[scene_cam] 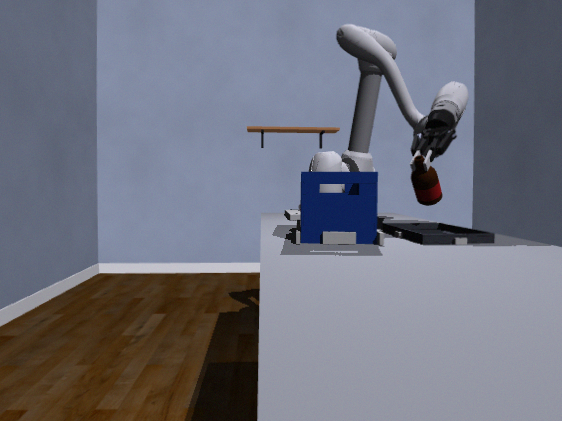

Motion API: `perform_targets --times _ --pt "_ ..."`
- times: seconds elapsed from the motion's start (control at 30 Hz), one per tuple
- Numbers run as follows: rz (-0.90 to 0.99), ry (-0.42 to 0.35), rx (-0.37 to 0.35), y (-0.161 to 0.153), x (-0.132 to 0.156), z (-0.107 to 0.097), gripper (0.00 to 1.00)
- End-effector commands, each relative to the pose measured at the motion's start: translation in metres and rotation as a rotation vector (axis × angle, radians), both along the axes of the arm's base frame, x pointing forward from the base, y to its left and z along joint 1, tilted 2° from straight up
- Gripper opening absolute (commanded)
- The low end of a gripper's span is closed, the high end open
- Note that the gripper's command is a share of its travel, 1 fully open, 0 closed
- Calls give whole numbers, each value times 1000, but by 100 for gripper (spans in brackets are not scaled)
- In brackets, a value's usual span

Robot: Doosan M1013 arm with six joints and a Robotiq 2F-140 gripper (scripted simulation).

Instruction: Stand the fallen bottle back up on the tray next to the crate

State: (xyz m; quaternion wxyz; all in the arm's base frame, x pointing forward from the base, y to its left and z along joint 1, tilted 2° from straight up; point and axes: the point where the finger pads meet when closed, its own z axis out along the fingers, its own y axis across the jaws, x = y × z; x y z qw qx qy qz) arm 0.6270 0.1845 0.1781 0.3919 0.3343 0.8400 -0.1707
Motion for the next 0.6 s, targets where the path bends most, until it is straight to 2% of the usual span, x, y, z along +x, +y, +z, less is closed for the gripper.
perform_targets --times 0.0,0.57 --pt "0 0 0 0 0 0 10" --pt "-1 -4 -6 0 0 0 10"
